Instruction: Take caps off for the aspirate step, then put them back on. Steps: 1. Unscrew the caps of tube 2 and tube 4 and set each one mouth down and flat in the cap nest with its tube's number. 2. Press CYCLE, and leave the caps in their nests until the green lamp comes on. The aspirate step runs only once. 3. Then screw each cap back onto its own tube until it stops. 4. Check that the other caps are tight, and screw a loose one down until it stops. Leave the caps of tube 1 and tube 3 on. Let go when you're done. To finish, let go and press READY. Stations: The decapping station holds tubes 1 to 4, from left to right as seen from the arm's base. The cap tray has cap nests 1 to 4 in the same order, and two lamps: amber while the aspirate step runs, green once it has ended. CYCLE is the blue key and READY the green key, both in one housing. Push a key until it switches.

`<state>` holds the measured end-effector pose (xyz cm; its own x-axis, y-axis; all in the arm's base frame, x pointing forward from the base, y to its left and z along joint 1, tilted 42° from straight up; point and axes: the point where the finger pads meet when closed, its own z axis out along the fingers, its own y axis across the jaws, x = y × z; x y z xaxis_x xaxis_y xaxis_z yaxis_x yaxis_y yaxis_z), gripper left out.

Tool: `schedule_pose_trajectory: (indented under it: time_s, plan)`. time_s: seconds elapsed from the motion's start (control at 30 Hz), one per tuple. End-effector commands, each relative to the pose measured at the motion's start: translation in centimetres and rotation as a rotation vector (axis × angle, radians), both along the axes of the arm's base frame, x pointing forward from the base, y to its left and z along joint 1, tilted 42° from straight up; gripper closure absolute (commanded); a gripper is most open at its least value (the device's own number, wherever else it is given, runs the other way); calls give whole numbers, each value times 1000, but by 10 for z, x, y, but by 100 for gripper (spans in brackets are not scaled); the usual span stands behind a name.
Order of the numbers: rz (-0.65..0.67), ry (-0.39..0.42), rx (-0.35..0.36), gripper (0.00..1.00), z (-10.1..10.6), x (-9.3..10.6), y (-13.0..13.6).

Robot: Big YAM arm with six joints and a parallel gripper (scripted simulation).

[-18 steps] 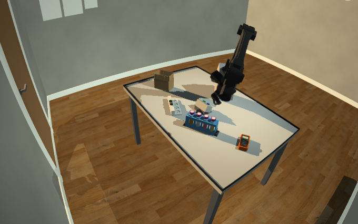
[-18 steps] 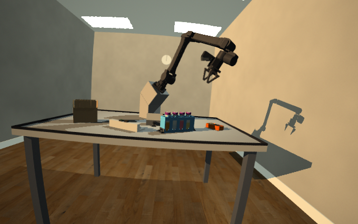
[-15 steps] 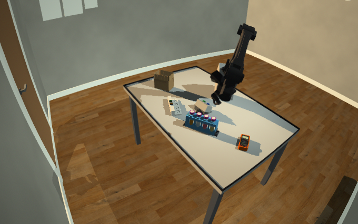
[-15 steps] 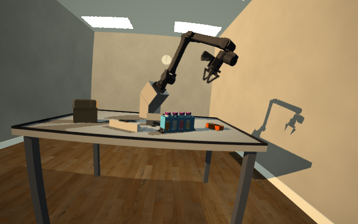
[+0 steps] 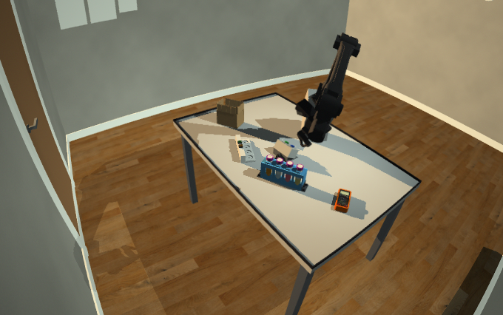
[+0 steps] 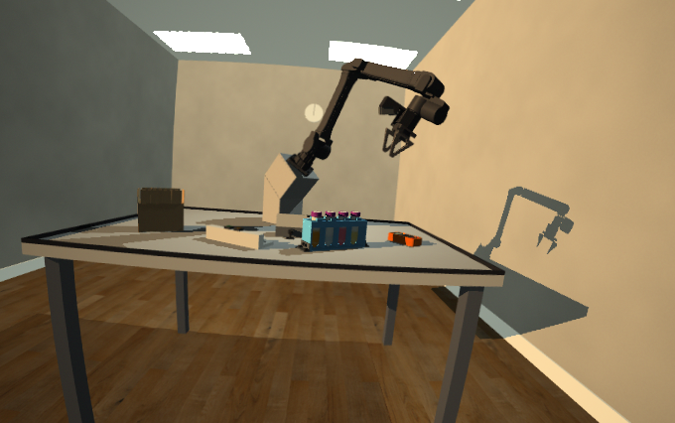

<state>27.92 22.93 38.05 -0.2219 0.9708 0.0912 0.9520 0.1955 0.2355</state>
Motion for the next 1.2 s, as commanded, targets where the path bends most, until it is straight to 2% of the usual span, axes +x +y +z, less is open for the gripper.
schedule_pose_trajectory:
  time_s: [0.0,1.07,1.1,1.13,1.17]
  plan:
    - [-1,-23,19,51,13,1,0]
    - [-1,-23,19,51,13,1,0]
    - [12,-37,20,51,3,2,-10]
    - [46,-39,24,51,0,6,-9]
    - [79,-14,6,51,-15,17,-3]
